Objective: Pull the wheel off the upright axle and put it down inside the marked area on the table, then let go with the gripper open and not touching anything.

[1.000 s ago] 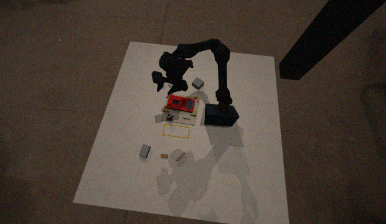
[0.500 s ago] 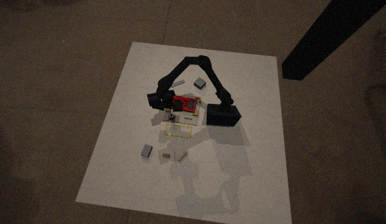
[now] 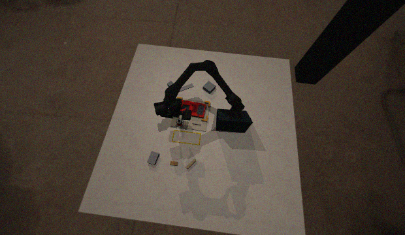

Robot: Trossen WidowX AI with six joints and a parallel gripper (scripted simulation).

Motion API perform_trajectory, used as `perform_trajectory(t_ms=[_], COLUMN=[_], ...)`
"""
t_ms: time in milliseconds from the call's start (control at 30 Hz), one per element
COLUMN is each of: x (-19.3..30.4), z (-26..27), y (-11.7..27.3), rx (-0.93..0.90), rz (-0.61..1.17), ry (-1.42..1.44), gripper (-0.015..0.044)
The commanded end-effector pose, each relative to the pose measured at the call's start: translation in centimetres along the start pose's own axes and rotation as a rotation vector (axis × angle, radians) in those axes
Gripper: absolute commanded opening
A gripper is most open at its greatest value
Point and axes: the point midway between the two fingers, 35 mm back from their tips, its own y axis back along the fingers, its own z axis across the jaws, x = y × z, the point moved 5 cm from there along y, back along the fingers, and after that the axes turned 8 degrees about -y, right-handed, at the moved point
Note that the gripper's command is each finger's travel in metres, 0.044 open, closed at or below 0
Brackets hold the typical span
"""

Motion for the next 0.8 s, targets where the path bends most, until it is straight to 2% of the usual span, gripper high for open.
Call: perform_trajectory(t_ms=[0,167,233,267,767], x=[-0.2,-0.5,-0.5,-0.6,-0.6], z=[-0.1,-0.3,-0.3,-0.4,-0.4], y=[-2.8,-6.1,-6.2,-6.1,-6.1], rx=[0.011,0.010,0.010,0.027,0.027], rz=[-0.010,-0.014,-0.014,-0.014,-0.014], ry=[0.008,0.008,0.008,0.001,0.001], gripper=[0.0300,0.0300,0.0300,0.0274,0.0174])
